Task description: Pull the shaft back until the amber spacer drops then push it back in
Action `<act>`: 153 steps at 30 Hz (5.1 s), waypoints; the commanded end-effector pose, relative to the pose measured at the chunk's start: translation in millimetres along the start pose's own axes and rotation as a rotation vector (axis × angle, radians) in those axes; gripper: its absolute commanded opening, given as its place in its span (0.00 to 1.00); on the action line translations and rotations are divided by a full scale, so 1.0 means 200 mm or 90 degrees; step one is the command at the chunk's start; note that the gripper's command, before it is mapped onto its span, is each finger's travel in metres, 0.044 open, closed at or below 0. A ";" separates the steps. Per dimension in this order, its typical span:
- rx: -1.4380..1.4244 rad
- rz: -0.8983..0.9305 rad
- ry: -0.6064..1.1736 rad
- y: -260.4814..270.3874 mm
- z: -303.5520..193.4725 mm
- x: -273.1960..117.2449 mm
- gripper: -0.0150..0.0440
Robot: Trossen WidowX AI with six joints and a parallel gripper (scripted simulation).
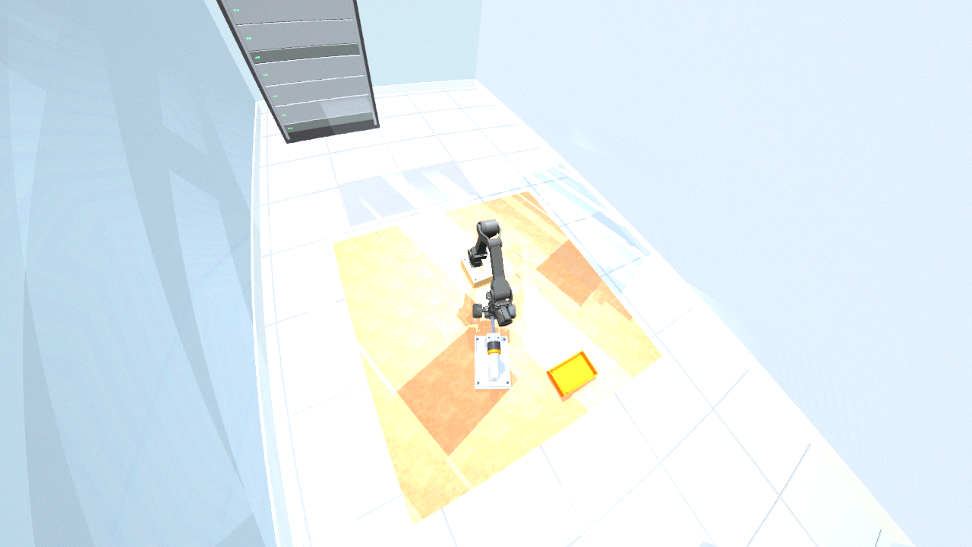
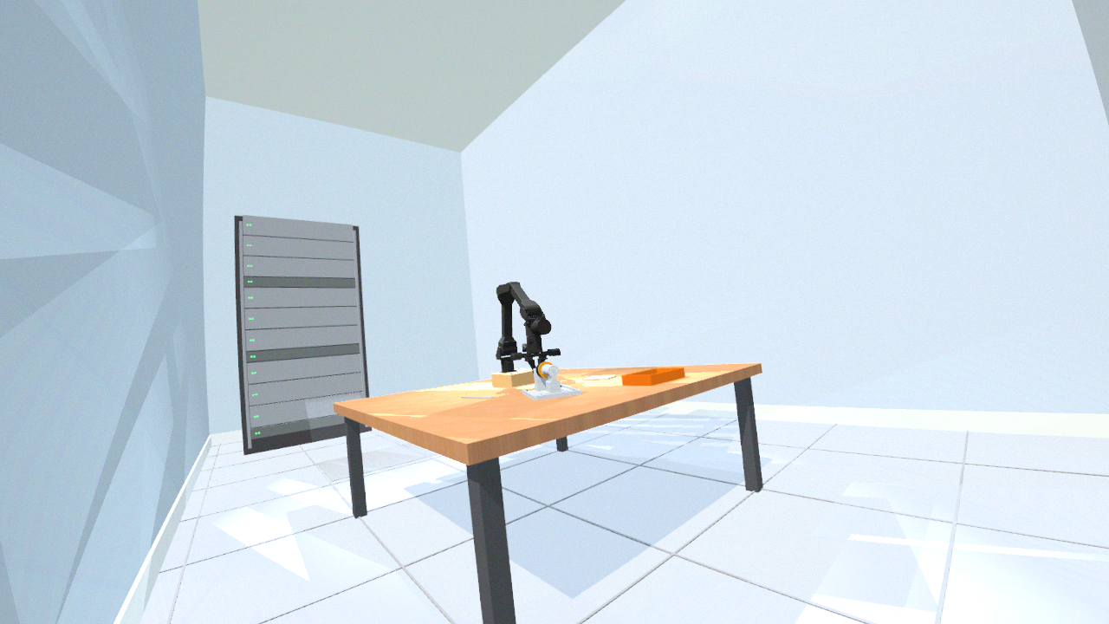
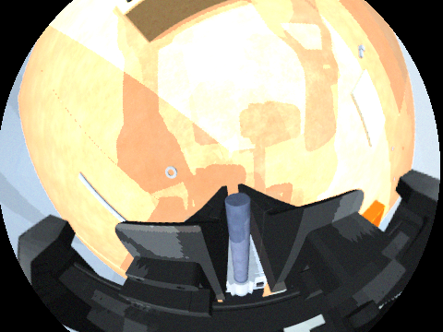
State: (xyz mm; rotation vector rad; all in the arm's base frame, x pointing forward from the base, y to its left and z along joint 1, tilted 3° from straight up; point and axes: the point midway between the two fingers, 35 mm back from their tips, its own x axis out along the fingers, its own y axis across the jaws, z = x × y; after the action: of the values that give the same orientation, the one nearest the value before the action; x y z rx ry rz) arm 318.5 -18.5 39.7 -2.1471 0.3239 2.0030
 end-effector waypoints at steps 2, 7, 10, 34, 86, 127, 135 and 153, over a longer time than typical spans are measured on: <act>0.002 -0.001 -0.001 0.00 0.01 0.00 0.25; 0.002 -0.001 -0.001 0.00 0.01 0.00 0.25; 0.002 -0.001 -0.001 0.00 0.01 0.00 0.25; 0.002 -0.001 -0.002 0.00 0.03 0.00 0.25; 0.002 -0.001 -0.002 0.00 0.06 0.00 0.25; 0.002 -0.001 -0.002 0.00 0.08 0.00 0.25; 0.000 0.000 -0.001 0.00 0.08 0.00 0.25; 0.002 -0.001 -0.002 0.00 0.07 0.00 0.25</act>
State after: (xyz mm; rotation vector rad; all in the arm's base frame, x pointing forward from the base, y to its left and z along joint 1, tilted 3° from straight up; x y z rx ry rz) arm 304.4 -14.2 38.7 -2.1447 0.3228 2.0044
